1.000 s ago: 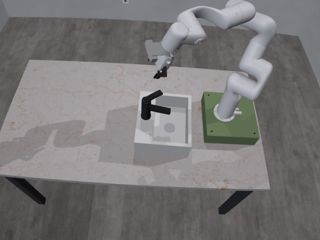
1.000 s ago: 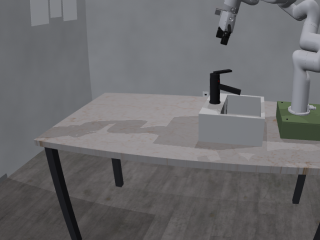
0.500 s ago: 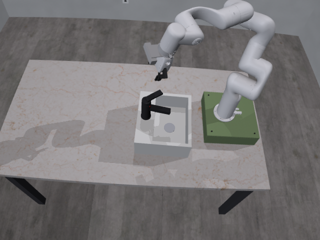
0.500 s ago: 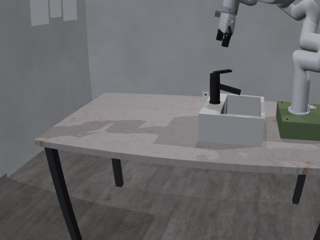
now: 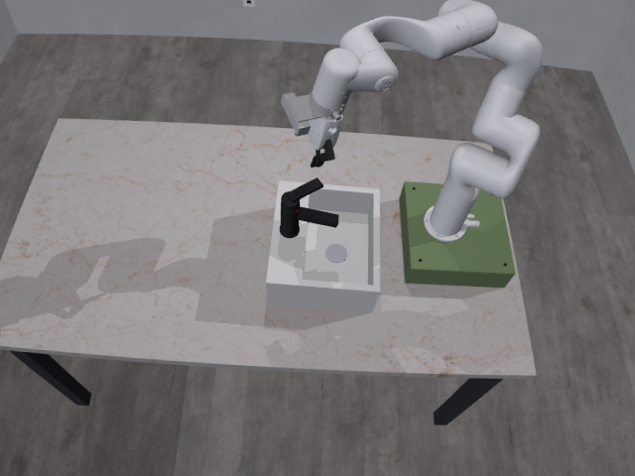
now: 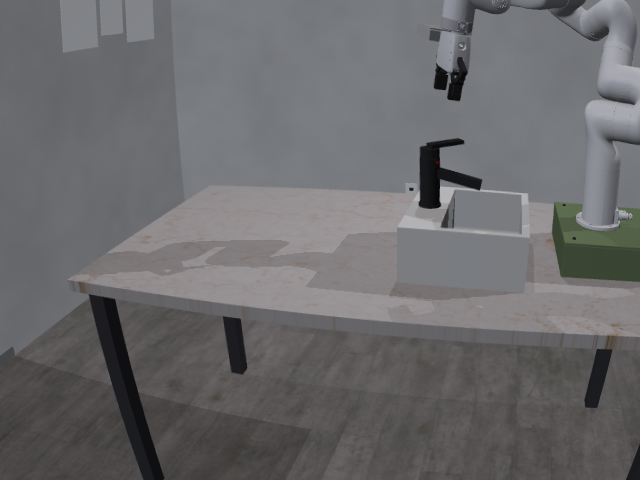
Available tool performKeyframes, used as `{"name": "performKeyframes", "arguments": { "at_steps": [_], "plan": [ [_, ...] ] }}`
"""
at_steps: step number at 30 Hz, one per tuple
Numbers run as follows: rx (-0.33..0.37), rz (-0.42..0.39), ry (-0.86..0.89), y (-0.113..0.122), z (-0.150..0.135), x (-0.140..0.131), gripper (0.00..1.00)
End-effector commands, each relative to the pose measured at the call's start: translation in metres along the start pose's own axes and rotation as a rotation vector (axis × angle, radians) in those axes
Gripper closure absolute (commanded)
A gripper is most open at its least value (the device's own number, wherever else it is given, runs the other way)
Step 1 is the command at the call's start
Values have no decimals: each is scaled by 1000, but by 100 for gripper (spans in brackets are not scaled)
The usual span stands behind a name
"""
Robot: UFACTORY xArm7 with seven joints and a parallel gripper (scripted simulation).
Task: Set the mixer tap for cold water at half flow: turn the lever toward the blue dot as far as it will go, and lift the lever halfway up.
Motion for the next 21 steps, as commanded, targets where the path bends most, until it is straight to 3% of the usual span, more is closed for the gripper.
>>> {"name": "performKeyframes", "arguments": {
  "at_steps": [1,21],
  "plan": [
    [9,-6,8,-1,-1,1,0],
    [85,-87,81,-18,-7,0,0]
  ]
}}
Point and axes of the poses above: the point where the finger pads meet when closed, its own y axis back along the fingers, its own z axis across the jaws, x = y × z, the point moved 10 cm from there along y, back along the fingers, and after that the axes turned 12 degrees about -y, right-handed, at the moved point
